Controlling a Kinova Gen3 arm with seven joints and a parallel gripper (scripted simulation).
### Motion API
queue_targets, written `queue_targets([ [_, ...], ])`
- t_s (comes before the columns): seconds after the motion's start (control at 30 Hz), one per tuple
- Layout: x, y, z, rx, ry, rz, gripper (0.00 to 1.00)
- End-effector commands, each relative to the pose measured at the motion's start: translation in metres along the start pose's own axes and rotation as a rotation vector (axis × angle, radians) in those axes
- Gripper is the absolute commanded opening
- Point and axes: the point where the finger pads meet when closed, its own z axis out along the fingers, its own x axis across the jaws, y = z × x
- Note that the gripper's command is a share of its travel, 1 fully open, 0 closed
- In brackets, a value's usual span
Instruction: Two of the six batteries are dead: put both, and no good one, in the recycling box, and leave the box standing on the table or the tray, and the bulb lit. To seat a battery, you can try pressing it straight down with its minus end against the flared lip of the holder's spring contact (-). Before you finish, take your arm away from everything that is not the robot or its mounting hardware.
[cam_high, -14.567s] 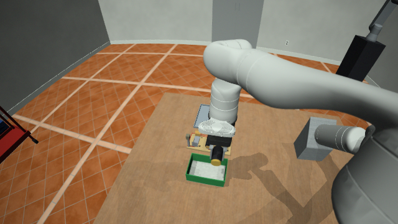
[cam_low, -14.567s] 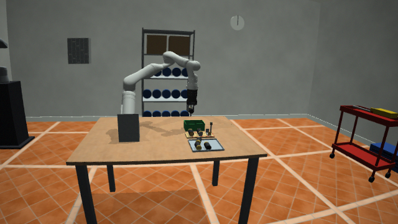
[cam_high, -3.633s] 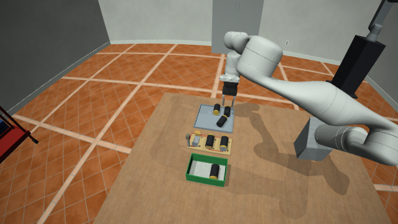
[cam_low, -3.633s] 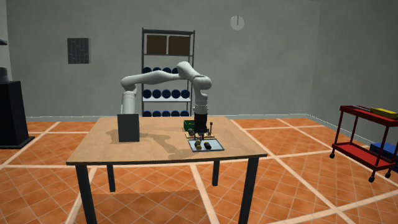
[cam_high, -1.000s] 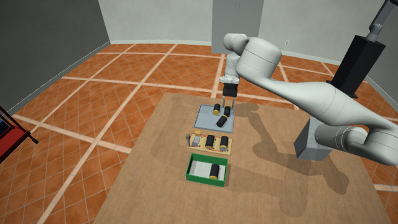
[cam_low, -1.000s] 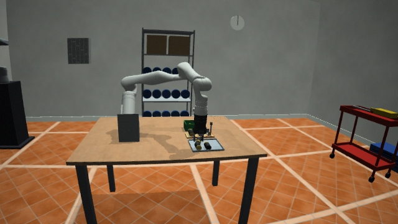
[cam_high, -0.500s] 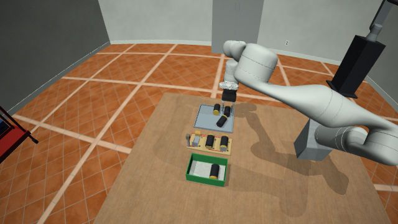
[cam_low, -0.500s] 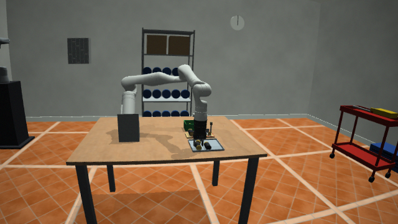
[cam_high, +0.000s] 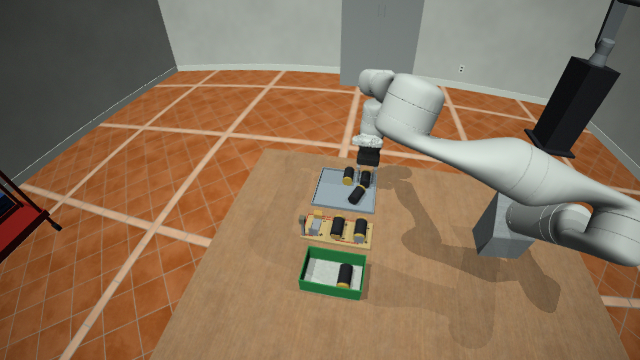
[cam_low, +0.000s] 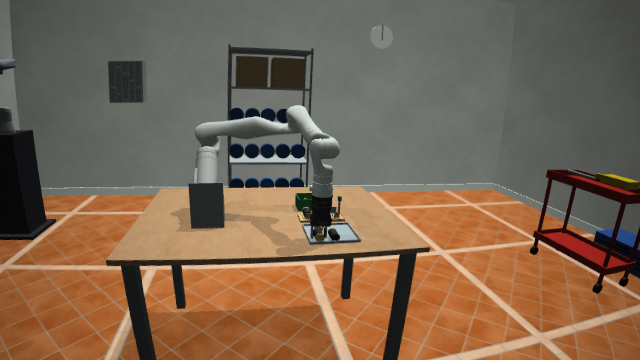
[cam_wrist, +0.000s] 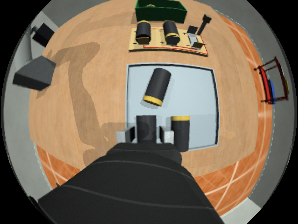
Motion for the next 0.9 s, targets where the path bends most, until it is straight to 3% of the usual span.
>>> queue_targets([
  [0.0,0.0001,0.0004,-0.0004,-0.001,0.0,0.0,0.9],
  [0.17,0.0001,0.0004,-0.0004,-0.001,0.0,0.0,0.9],
  [0.2,0.0001,0.0004,-0.0004,-0.001,0.0,0.0,0.57],
  [0.87,0.0001,0.0004,-0.0004,-0.001,0.0,0.0,0.57],
])
